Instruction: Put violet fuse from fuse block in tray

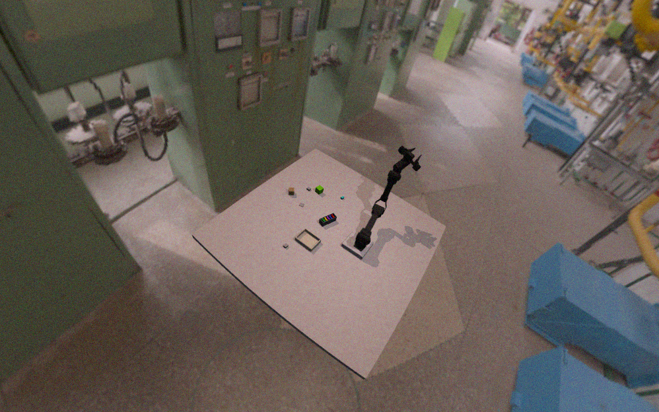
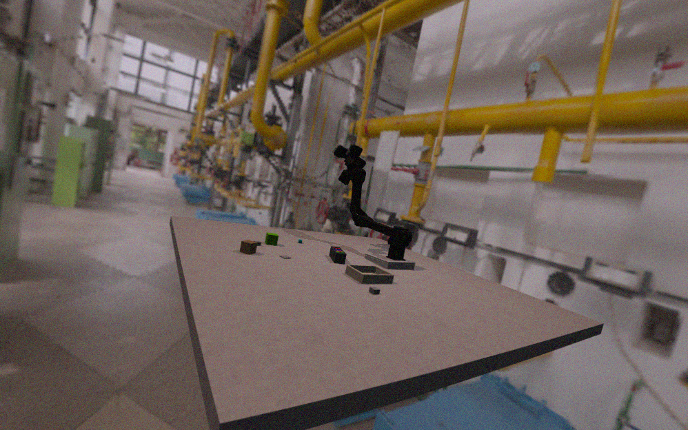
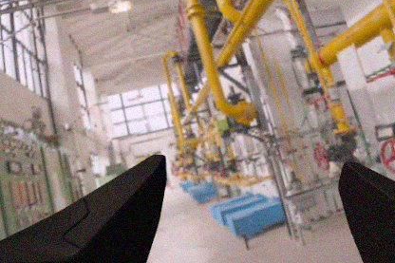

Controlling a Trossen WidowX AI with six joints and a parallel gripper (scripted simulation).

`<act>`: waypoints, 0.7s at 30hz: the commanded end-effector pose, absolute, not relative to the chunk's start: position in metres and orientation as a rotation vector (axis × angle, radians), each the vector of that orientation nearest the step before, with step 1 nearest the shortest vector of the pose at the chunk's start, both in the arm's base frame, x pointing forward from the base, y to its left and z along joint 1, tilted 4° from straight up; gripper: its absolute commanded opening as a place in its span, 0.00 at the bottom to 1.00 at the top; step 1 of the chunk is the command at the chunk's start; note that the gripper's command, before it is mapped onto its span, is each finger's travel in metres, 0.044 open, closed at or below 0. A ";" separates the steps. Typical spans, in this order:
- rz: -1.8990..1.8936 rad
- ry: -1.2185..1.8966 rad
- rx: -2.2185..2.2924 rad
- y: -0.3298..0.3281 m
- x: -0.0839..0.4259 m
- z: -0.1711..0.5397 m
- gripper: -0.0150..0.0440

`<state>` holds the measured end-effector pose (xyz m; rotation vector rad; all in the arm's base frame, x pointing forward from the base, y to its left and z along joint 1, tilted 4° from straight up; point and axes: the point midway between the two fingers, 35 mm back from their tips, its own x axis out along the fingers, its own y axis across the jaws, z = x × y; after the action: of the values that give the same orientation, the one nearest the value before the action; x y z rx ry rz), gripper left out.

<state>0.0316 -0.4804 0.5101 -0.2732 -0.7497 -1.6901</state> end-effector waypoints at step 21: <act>-1.075 -1.640 -0.568 -0.237 -0.076 0.665 0.38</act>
<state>-0.0685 -0.2909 0.6461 -0.4910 -1.5304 -1.2427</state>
